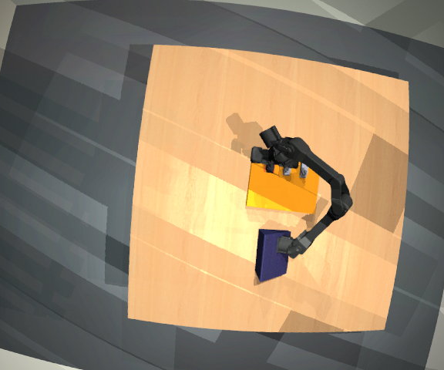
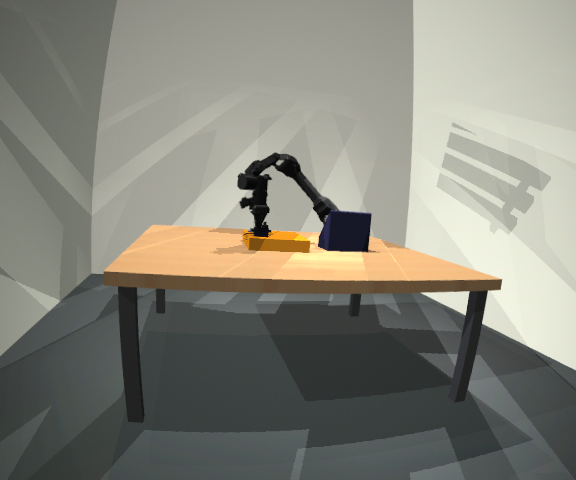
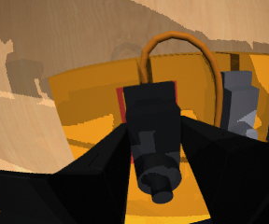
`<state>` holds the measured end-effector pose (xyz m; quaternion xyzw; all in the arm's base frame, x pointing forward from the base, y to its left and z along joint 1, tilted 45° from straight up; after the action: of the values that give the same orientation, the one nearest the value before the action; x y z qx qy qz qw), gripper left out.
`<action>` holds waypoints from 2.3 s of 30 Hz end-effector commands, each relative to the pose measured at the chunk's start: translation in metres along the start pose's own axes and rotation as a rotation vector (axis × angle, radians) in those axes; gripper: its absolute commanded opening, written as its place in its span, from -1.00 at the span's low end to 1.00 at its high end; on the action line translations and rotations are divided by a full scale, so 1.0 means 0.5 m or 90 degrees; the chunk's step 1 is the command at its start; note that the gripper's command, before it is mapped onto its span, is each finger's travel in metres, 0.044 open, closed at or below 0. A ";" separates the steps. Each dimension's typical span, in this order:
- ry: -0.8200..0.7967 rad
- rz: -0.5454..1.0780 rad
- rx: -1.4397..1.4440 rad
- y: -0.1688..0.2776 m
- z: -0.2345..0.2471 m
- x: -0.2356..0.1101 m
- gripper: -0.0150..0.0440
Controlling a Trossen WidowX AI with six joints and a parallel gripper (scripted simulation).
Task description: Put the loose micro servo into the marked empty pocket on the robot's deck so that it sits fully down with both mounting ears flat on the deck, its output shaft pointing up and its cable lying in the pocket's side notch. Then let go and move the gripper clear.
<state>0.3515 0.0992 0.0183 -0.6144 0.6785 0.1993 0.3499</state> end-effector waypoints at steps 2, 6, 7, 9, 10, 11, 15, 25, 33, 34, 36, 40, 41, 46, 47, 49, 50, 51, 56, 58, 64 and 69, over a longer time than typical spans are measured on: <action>0.002 -0.001 -0.002 0.001 0.000 0.009 -0.49; 0.002 -0.001 -0.002 0.001 0.000 0.015 -0.49; 0.002 -0.001 -0.002 0.001 0.000 0.017 -0.49; 0.002 -0.001 -0.002 0.001 0.000 0.020 -0.49; 0.002 -0.001 -0.002 0.001 0.000 0.022 -0.49; 0.002 -0.001 -0.002 0.001 0.000 0.023 -0.49; 0.002 -0.001 -0.002 0.001 0.000 0.030 -0.49; 0.002 -0.001 -0.002 0.000 0.000 0.038 -0.31; 0.002 -0.001 -0.002 0.001 0.001 0.024 0.14; 0.002 -0.001 -0.003 0.000 0.001 0.011 0.14; 0.001 -0.001 -0.003 0.003 -0.002 -0.025 0.14; 0.001 -0.001 -0.003 0.006 -0.002 -0.031 0.14; 0.001 -0.001 -0.003 0.005 -0.002 -0.031 0.14; -0.005 -0.003 -0.007 0.073 -0.001 -0.078 0.59; -0.006 -0.002 -0.008 0.097 -0.003 -0.094 0.68; -0.006 0.000 -0.008 0.150 -0.011 -0.125 0.86; -0.004 0.002 -0.007 0.178 -0.017 -0.139 0.94; -0.002 0.003 -0.007 0.201 -0.023 -0.150 1.00; 0.000 0.003 -0.006 0.220 -0.028 -0.159 1.00; 0.000 0.003 -0.006 0.220 -0.028 -0.159 1.00; -0.006 -0.003 -0.009 0.220 -0.028 -0.228 1.00; -0.008 -0.006 -0.011 0.222 -0.031 -0.264 1.00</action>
<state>0.2407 0.1946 0.1004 -0.6216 0.6691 0.2074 0.3506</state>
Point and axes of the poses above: the point midway between the two fingers, 35 mm back from their tips, its own x axis out along the fingers, its own z axis across the jaws, y = z × x, the point moved 6 cm from there along -x, back along the fingers, and after that the axes turned 8 degrees about x, right-handed, at the moved point
